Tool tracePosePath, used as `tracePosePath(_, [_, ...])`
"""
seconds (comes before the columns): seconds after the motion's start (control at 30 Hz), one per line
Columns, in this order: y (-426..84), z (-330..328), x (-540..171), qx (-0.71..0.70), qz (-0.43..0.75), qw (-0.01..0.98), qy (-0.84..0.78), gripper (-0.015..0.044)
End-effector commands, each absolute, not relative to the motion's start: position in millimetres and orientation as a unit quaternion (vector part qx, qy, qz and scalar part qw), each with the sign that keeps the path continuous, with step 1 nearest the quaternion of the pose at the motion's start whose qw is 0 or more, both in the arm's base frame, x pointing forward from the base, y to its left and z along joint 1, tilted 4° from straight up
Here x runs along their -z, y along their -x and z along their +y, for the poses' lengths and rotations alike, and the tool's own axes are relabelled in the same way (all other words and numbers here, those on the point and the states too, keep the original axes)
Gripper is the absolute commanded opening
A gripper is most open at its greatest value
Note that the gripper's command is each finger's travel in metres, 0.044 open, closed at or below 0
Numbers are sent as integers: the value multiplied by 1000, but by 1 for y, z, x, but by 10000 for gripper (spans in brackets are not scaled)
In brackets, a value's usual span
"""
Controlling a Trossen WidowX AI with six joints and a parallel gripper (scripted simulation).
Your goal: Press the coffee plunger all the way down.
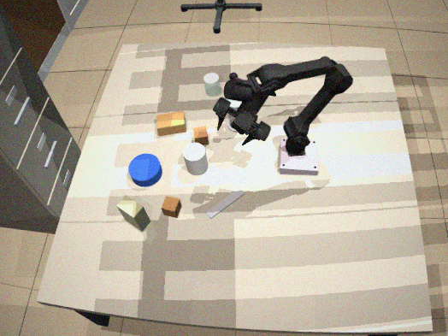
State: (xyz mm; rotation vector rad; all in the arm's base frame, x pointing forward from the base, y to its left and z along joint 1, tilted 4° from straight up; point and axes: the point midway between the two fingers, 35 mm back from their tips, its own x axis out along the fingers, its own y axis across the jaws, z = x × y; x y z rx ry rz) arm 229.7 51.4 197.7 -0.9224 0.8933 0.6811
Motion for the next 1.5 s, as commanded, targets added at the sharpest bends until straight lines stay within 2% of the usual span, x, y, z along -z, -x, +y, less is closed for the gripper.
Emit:
tracePosePath(0.0, [-235,5,-226,-160,425,830,324,440])
tracePosePath(0.2, [-218,-74,-273,119,386,908,114,440])
tracePosePath(0.4, [-175,-132,-316,344,269,897,-69,440])
tracePosePath(0.77, [-171,-136,-258,351,264,895,-75,440])
tracePosePath(1.47, [-188,-150,-244,350,263,896,-74,440])
